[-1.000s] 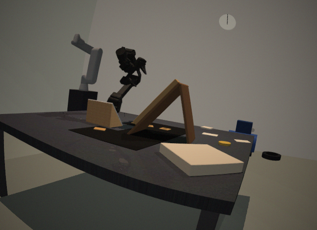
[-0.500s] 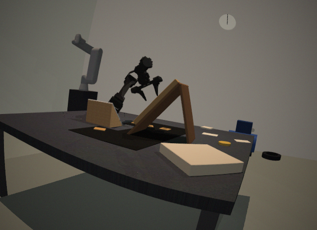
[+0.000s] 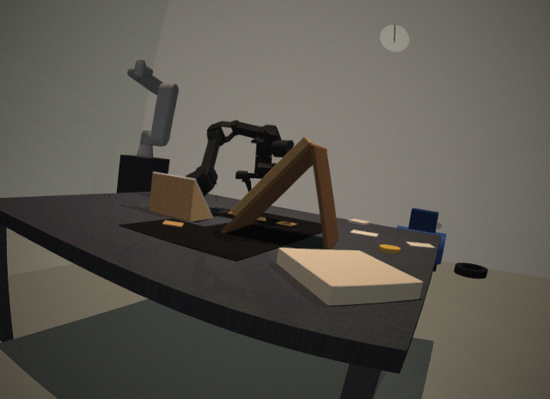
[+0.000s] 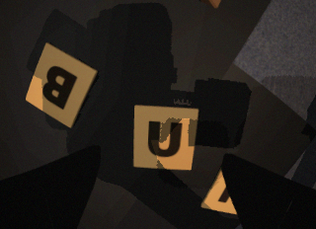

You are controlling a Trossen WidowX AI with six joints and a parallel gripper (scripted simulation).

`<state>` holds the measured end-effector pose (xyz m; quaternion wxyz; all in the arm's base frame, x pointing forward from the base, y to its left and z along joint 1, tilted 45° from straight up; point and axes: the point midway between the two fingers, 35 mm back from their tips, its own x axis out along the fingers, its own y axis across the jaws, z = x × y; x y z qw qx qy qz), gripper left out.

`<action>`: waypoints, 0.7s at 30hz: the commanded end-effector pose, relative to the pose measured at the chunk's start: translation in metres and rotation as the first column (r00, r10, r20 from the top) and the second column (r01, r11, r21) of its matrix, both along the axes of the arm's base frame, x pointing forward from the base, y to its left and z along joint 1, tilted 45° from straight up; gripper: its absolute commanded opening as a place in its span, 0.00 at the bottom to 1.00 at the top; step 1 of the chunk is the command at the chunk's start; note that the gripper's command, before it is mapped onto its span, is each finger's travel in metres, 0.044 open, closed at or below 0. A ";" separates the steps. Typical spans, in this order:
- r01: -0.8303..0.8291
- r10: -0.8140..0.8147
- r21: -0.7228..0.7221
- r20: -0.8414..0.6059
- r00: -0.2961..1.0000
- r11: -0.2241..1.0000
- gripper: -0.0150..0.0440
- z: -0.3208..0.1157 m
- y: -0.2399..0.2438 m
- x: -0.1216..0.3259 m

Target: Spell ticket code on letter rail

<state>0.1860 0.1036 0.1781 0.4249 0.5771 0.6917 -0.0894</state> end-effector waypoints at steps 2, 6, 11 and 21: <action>-0.076 0.075 -0.025 -0.015 0.997 0.997 0.83 -0.001 0.020 -0.011; -0.076 0.075 -0.025 -0.015 0.997 0.997 0.83 -0.001 0.020 -0.011; -0.076 0.075 -0.026 -0.015 0.997 0.997 0.83 -0.007 0.026 -0.011; -0.076 0.075 -0.023 -0.014 0.997 0.997 0.83 -0.023 0.045 -0.011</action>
